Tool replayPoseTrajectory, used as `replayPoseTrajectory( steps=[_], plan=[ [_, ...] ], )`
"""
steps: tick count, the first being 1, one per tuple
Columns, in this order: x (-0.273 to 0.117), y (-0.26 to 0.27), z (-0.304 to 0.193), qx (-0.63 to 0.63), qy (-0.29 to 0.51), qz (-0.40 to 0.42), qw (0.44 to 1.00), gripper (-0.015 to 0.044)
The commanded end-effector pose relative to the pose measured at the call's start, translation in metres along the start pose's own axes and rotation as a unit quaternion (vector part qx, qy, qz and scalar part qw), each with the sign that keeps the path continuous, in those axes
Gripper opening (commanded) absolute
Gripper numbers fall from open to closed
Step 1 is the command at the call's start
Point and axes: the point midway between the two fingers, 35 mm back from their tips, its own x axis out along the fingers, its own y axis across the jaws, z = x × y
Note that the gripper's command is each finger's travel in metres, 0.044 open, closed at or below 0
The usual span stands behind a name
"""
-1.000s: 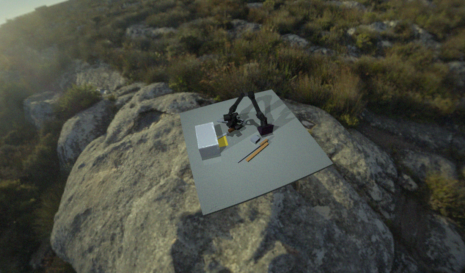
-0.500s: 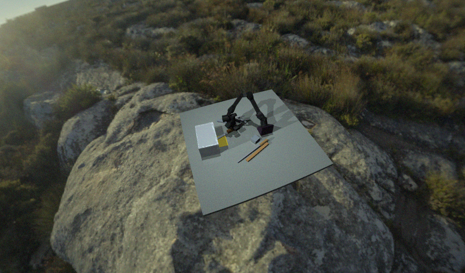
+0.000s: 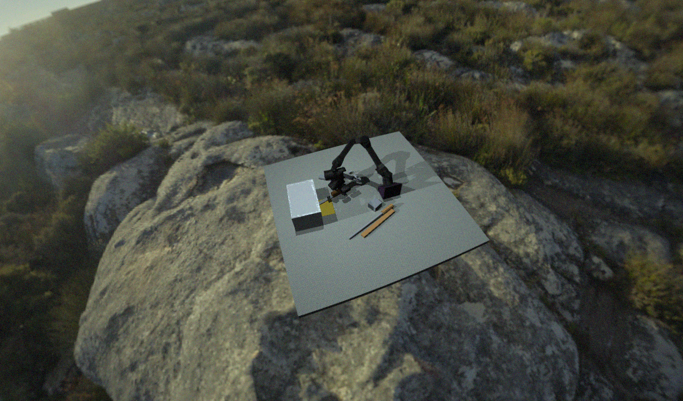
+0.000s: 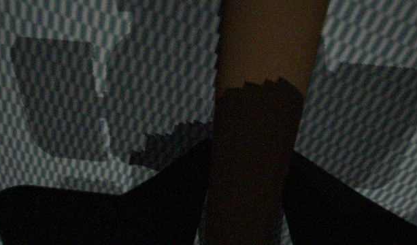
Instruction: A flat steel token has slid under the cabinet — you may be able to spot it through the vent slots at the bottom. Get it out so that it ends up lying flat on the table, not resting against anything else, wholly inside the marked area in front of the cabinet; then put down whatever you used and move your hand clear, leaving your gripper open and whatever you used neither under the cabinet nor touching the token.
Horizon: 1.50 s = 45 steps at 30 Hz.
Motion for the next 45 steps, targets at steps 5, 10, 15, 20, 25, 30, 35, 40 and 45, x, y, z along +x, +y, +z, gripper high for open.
replayPoseTrajectory(
  steps=[5, 10, 15, 20, 25, 30, 35, 40, 45],
  plan=[
    [0.000, -0.001, 0.011, 0.003, -0.001, -0.001, 1.000, 0.0000],
    [0.000, -0.001, 0.017, 0.003, -0.001, -0.001, 1.000, 0.0000],
    [-0.001, -0.001, 0.022, 0.003, -0.001, -0.001, 1.000, 0.0000],
    [-0.001, -0.001, 0.027, 0.003, -0.001, -0.001, 1.000, 0.0000],
    [-0.001, -0.001, 0.032, 0.004, -0.001, -0.001, 1.000, 0.0000],
    [-0.001, -0.002, 0.037, 0.004, -0.001, -0.001, 1.000, 0.0000],
    [-0.001, -0.002, 0.042, 0.004, -0.001, -0.001, 1.000, 0.0000],
    [-0.001, -0.002, 0.047, 0.004, -0.002, -0.001, 1.000, 0.0000],
    [-0.001, -0.002, 0.052, 0.004, -0.002, -0.001, 1.000, 0.0000]
  ],
)
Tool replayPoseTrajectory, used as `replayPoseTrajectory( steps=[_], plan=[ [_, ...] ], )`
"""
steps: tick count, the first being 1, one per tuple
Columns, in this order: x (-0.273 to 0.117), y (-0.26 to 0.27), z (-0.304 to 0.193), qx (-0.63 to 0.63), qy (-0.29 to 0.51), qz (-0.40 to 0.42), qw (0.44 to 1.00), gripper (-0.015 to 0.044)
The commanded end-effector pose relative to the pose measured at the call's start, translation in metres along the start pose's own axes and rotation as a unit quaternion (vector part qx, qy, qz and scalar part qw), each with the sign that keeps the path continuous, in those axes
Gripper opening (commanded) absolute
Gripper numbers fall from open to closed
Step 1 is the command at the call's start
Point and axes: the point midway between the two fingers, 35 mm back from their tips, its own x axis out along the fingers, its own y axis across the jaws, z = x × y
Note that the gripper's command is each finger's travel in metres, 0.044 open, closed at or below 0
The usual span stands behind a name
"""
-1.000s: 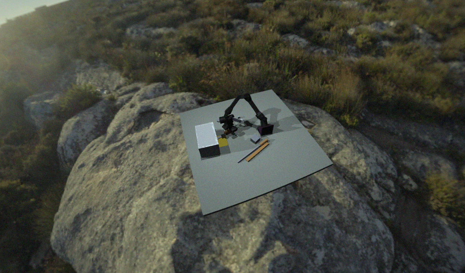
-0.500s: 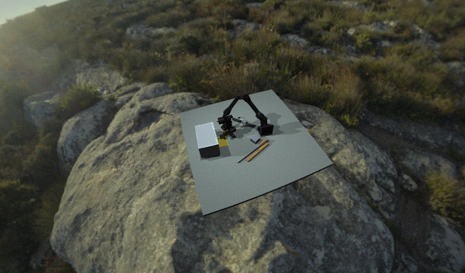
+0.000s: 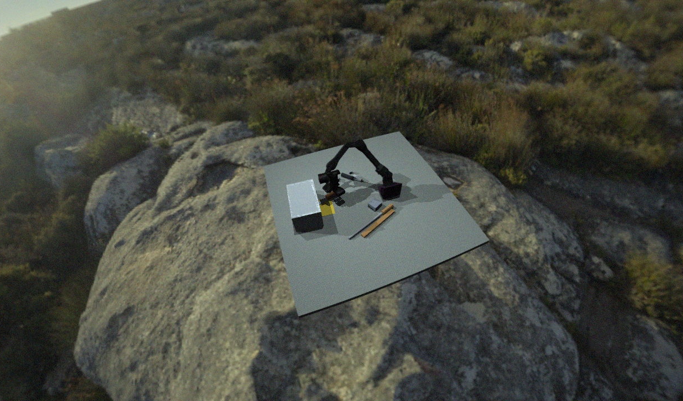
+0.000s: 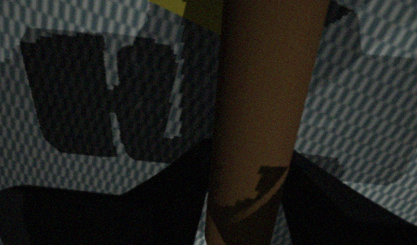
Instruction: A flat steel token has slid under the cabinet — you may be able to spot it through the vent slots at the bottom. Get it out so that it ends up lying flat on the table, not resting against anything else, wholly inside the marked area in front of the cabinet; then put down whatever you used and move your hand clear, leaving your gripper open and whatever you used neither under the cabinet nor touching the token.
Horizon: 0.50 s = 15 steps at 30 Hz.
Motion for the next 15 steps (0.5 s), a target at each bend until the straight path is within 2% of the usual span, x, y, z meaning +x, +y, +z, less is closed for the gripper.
replayPoseTrajectory(
  steps=[1, 15],
  plan=[
    [0.000, -0.001, 0.006, 0.003, -0.001, -0.001, 1.000, 0.0000],
    [0.002, 0.014, 0.006, 0.003, -0.001, -0.001, 1.000, 0.0000]
  ],
)
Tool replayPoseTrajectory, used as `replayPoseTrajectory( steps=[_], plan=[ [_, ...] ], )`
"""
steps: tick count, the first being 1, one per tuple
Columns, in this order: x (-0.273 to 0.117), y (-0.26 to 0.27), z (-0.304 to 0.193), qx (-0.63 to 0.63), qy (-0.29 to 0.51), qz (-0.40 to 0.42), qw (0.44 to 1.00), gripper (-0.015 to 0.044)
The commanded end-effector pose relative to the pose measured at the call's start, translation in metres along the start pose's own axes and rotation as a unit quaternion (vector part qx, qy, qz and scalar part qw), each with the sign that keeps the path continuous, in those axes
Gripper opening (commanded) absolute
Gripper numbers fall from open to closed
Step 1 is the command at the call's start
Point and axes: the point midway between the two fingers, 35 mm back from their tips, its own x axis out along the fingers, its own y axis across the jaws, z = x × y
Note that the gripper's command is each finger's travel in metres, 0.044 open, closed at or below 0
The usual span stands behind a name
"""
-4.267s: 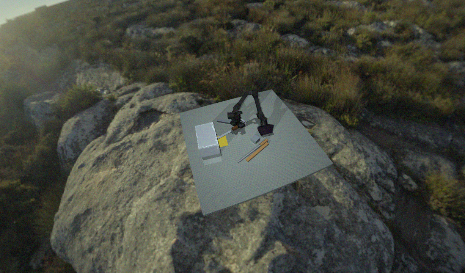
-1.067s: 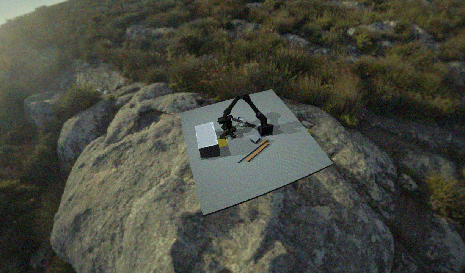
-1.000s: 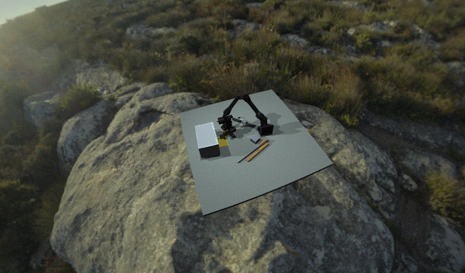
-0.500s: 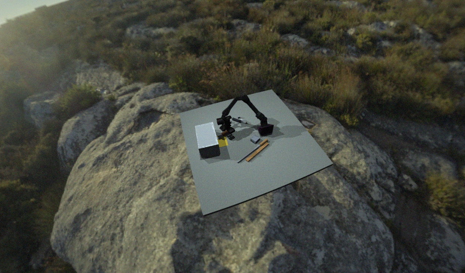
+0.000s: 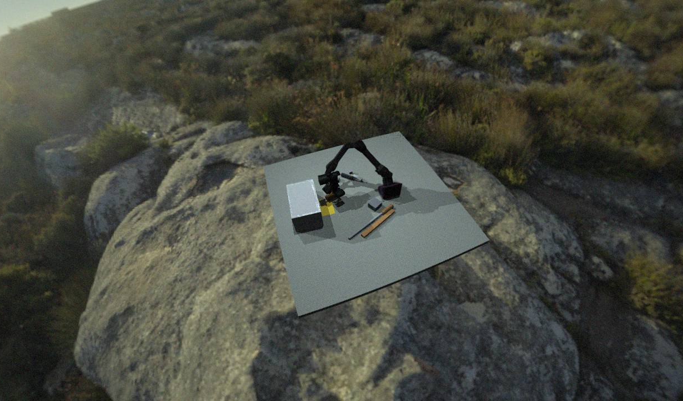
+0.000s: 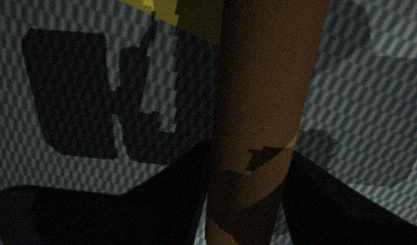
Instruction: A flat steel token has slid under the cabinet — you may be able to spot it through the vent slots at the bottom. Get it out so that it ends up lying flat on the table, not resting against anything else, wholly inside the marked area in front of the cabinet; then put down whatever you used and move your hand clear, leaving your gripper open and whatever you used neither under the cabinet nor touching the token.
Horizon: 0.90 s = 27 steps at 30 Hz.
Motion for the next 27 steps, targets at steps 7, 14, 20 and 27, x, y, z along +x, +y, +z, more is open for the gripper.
replayPoseTrajectory(
  steps=[7, 14, 20, 27],
  plan=[
    [0.001, 0.006, -0.002, -0.005, 0.002, 0.000, 1.000, 0.0000],
    [0.001, 0.005, -0.008, -0.005, 0.002, 0.000, 1.000, 0.0000],
    [0.001, 0.004, -0.014, -0.005, 0.002, 0.000, 1.000, 0.0000],
    [0.001, 0.004, -0.021, -0.005, 0.002, 0.000, 1.000, 0.0000]
  ],
)
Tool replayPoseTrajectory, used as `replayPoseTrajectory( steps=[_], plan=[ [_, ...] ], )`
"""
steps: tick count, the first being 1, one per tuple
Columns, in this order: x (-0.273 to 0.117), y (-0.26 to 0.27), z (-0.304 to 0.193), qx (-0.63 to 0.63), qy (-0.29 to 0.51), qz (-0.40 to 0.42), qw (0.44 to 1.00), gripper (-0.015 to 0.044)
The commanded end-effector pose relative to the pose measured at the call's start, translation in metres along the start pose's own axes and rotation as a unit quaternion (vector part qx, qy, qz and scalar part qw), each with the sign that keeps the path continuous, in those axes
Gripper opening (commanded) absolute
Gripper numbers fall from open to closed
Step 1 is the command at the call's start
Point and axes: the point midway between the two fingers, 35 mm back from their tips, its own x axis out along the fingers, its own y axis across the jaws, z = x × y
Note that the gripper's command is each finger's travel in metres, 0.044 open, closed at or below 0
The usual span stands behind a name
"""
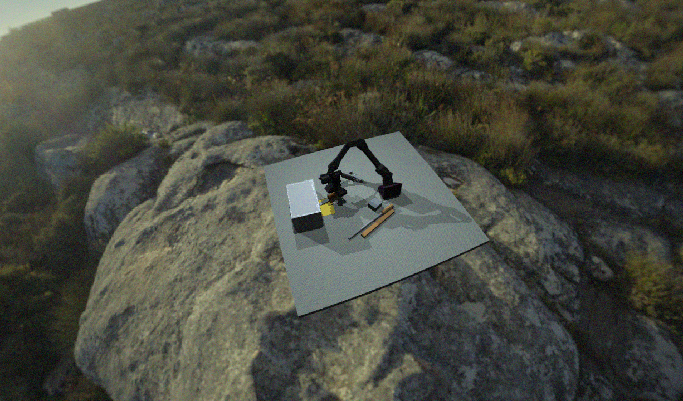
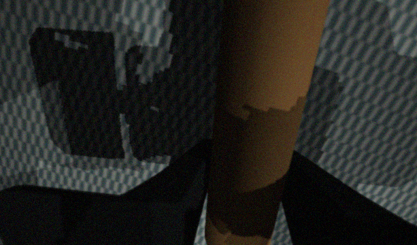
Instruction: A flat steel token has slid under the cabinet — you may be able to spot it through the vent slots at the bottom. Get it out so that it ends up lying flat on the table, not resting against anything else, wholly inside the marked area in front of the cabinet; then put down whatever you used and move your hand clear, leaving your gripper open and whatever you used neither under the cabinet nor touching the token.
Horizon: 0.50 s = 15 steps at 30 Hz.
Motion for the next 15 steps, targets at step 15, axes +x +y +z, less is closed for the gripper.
replayPoseTrajectory(
  steps=[15],
  plan=[
    [0.001, 0.000, -0.022, -0.004, 0.003, 0.000, 1.000, 0.0000]
  ],
)
